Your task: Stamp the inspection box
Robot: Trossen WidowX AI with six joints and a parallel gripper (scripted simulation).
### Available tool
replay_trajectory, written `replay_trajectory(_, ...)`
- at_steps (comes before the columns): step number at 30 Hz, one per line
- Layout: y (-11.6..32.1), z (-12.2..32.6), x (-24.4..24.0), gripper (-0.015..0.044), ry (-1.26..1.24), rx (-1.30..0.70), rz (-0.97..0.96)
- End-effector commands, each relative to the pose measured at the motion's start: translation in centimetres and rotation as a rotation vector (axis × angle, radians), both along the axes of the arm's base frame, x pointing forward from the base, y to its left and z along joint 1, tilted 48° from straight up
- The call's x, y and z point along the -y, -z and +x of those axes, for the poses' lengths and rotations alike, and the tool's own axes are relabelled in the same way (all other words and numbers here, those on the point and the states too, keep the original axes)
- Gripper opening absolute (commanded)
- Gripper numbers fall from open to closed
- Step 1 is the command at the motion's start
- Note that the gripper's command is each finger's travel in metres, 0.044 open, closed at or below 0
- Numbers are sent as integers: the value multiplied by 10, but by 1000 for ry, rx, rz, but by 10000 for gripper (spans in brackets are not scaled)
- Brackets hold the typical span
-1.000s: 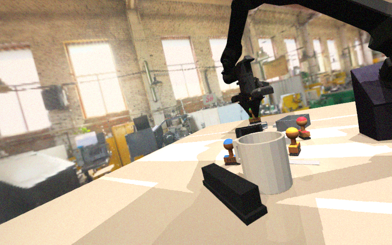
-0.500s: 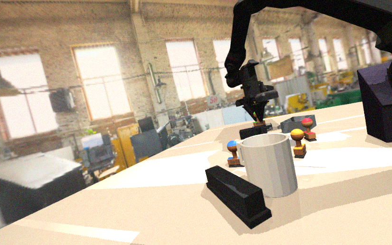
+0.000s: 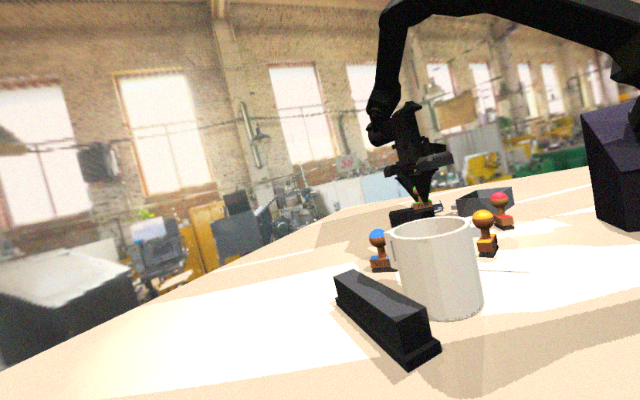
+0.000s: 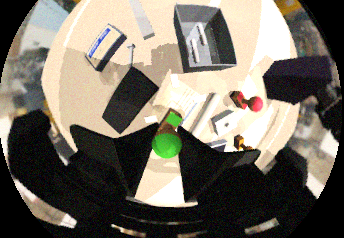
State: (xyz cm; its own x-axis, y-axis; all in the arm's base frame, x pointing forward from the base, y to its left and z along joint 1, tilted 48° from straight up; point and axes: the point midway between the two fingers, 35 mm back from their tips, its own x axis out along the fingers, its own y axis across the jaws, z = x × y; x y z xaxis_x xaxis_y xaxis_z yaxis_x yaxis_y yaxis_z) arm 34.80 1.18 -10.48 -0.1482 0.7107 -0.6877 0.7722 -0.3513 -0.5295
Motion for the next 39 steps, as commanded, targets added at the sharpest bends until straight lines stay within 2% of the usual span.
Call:
replay_trajectory(1,2,0,-2,0,6,-4,2)
replay_trajectory(39,18,-5,-21,0,8,-7,3)
